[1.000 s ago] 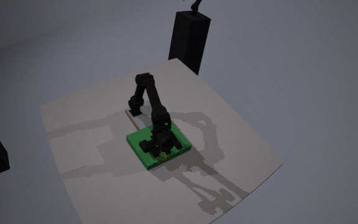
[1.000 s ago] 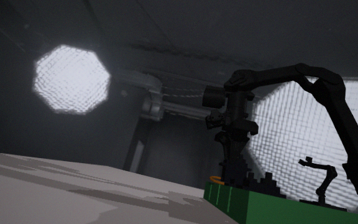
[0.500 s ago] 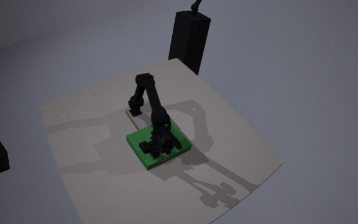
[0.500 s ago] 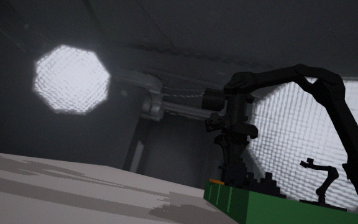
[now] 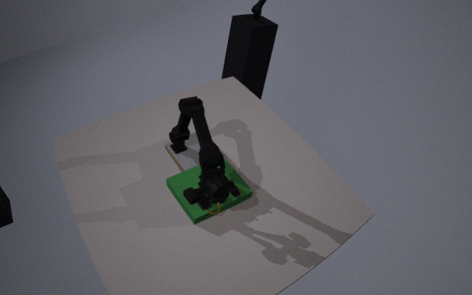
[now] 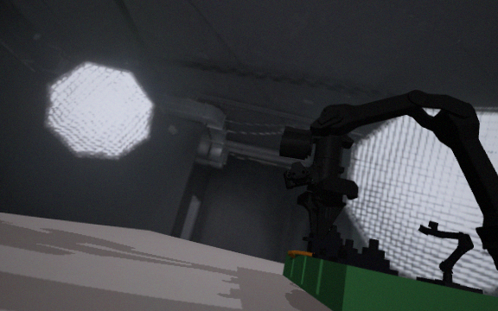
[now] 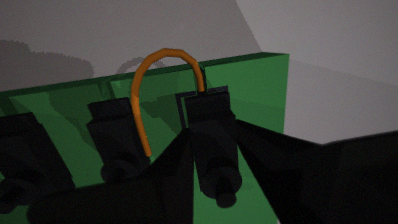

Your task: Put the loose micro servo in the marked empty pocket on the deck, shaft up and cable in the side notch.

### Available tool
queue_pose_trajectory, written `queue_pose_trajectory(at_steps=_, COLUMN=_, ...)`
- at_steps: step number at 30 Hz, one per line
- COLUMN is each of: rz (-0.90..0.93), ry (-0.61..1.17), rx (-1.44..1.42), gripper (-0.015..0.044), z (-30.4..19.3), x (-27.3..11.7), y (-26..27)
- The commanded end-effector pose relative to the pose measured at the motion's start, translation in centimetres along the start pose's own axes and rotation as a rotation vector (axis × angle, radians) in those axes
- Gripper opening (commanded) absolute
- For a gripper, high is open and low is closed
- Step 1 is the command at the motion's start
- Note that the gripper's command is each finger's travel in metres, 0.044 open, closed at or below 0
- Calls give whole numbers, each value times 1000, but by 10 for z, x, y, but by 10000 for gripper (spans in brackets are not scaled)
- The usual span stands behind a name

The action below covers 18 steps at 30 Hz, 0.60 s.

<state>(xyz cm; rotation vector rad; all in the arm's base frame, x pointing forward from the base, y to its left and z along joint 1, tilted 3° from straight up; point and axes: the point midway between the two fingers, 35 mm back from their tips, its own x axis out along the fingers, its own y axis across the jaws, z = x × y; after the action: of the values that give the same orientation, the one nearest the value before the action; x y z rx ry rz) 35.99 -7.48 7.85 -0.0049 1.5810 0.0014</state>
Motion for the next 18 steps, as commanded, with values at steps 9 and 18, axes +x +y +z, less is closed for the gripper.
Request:
queue_pose_trajectory(at_steps=9, rz=1, ry=-1, rx=1, gripper=0, z=0, x=11, y=0)
queue_pose_trajectory(at_steps=18, rz=1, ry=-1, rx=1, gripper=0, z=0, x=18, y=0)
